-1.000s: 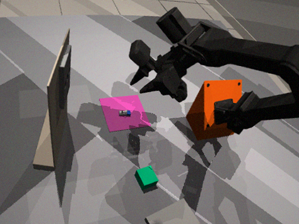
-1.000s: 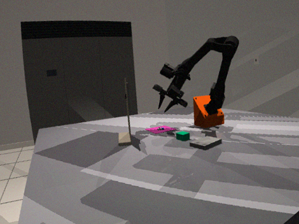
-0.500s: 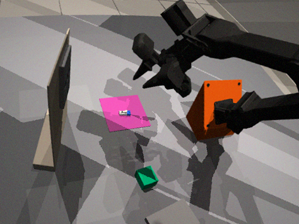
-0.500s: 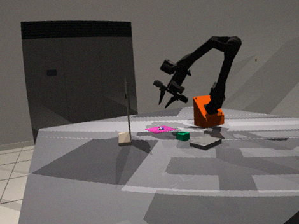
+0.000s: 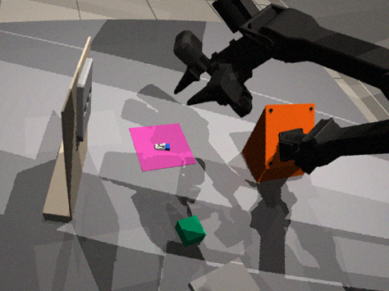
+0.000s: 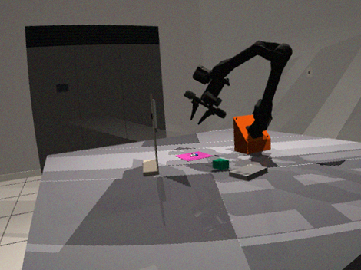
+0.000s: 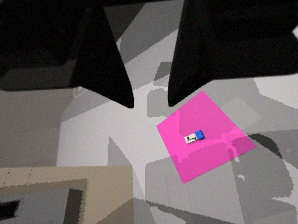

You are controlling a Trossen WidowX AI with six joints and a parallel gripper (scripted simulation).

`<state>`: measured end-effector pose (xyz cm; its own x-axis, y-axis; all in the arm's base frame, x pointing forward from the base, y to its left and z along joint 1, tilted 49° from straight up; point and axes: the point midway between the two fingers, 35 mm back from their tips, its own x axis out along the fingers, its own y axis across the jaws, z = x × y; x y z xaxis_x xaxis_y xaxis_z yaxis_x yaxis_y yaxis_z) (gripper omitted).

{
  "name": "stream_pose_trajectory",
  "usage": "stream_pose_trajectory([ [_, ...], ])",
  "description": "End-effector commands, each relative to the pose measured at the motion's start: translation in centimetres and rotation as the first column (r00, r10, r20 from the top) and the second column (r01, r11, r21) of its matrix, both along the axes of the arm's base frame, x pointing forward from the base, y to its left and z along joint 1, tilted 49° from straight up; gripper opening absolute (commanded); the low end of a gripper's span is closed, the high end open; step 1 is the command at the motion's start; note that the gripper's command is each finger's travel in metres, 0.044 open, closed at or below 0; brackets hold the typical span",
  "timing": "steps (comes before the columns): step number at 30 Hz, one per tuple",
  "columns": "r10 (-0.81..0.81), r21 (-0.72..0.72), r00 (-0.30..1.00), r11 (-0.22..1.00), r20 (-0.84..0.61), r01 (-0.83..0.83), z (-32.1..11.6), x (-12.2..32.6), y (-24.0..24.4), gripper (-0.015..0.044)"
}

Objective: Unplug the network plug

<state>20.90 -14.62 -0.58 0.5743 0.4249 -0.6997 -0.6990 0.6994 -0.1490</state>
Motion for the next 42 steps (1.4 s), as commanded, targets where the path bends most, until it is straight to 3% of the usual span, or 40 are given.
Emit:
stream_pose_trajectory([
  [1, 0.001, -0.010, 1.000, 1.000, 0.003, -0.001, 0.9, 0.1, -1.4, 0.0156],
  [26, 0.003, -0.019, 1.000, 1.000, 0.013, -0.002, 5.9, -0.8, -6.2, 0.0156],
  [37, 0.003, -0.019, 1.000, 1.000, 0.013, -0.002, 5.9, -0.8, -6.2, 0.0440],
  [42, 0.003, -0.019, 1.000, 1.000, 0.013, -0.002, 5.9, -0.8, -6.2, 0.0440],
])
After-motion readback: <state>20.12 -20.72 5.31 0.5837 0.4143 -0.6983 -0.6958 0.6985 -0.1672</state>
